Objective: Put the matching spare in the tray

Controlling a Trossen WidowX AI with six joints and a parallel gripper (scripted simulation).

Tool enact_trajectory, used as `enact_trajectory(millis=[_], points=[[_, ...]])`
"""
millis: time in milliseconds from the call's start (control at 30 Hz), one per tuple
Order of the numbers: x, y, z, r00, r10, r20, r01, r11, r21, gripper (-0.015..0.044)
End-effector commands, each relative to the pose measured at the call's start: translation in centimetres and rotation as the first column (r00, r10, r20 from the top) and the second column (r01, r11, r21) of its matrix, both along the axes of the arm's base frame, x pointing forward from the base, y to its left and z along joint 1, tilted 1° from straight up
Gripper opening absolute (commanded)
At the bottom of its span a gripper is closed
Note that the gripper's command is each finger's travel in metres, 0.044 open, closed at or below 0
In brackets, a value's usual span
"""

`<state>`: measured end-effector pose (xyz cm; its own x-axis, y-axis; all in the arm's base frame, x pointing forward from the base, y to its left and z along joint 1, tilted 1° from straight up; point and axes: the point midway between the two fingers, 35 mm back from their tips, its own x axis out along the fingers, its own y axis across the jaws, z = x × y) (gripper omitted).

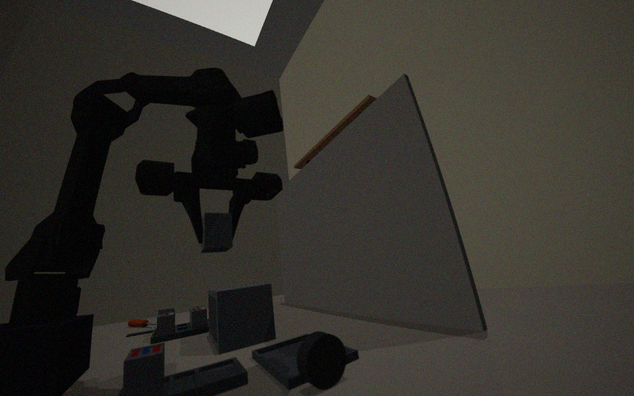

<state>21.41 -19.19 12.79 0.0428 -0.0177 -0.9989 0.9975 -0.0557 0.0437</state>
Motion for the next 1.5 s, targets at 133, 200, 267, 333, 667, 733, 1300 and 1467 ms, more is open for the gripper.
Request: enact_trajectory(millis=[133,200,267,333,667,733,1300,1467], points=[[2.9,-0.6,0.6,1.0,0.022,0.02,-0.022,1.0,0.001,0.0],[3.8,-0.8,0.7,0.999,0.027,0.024,-0.027,1.0,0.001,0.0],[4.5,-0.9,0.8,0.999,0.024,0.022,-0.024,1.0,0.002,0.0],[5.3,-1.0,0.8,1.0,0.021,0.021,-0.021,1.0,0.002,0.0],[9.0,-1.2,1.0,1.0,0.008,0.015,-0.008,1.0,0.003,0.0],[9.8,-1.2,1.0,1.0,0.005,0.014,-0.005,1.0,0.003,0.0],[10.6,-1.4,-0.2,1.0,0.003,0.013,-0.003,1.0,0.003,0.0],[10.8,-1.4,-0.8,1.0,0.003,0.013,-0.003,1.0,0.002,0.0]])
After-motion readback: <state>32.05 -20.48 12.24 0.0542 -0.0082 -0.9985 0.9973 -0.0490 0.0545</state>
